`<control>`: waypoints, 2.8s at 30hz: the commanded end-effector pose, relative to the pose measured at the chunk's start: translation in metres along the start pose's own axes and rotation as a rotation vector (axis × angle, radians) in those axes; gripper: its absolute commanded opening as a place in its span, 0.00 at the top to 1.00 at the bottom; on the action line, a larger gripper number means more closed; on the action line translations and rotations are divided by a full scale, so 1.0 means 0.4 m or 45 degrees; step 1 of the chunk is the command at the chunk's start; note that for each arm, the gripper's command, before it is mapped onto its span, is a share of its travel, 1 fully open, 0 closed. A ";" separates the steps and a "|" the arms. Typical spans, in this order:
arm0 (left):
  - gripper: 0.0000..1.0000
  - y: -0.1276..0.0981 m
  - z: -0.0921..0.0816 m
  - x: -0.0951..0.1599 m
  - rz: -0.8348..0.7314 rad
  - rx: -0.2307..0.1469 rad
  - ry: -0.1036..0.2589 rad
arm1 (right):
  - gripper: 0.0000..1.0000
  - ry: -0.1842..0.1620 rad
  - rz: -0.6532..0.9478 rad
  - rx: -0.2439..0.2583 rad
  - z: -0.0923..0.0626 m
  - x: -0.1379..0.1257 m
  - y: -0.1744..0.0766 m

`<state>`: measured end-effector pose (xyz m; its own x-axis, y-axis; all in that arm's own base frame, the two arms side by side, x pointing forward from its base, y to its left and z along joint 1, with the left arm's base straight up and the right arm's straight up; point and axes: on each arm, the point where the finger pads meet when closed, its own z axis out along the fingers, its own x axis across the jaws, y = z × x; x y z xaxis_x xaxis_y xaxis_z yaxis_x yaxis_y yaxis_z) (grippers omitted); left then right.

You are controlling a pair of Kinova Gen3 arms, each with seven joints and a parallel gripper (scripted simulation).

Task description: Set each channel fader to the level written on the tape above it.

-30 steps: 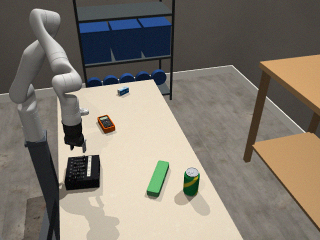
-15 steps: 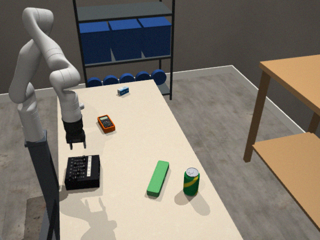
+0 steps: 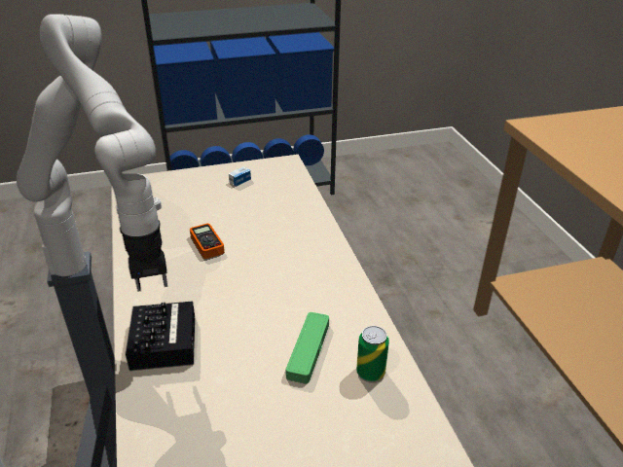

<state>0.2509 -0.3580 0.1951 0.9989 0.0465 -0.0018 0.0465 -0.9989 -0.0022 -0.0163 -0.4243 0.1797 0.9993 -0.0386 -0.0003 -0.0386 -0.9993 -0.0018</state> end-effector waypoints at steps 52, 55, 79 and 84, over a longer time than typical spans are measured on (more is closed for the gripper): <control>0.00 -0.024 0.117 -0.078 1.167 -0.019 -0.123 | 0.00 0.000 0.000 -0.002 -0.002 0.000 0.001; 0.00 -0.024 0.129 -0.091 1.323 -0.034 -0.136 | 0.00 0.000 0.000 -0.002 -0.002 0.000 0.001; 0.00 -0.016 0.172 -0.172 2.108 -0.152 -0.171 | 0.00 0.000 0.000 -0.002 -0.002 0.000 0.001; 0.00 -0.015 0.174 -0.178 2.160 -0.162 -0.171 | 0.00 0.000 0.000 -0.002 -0.002 0.000 0.001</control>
<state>0.1797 -0.3546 0.1255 -0.0718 -0.9974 0.0006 -0.9839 0.0709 0.1643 -0.0163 -0.4243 0.1797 0.9993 -0.0386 -0.0003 -0.0386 -0.9993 -0.0018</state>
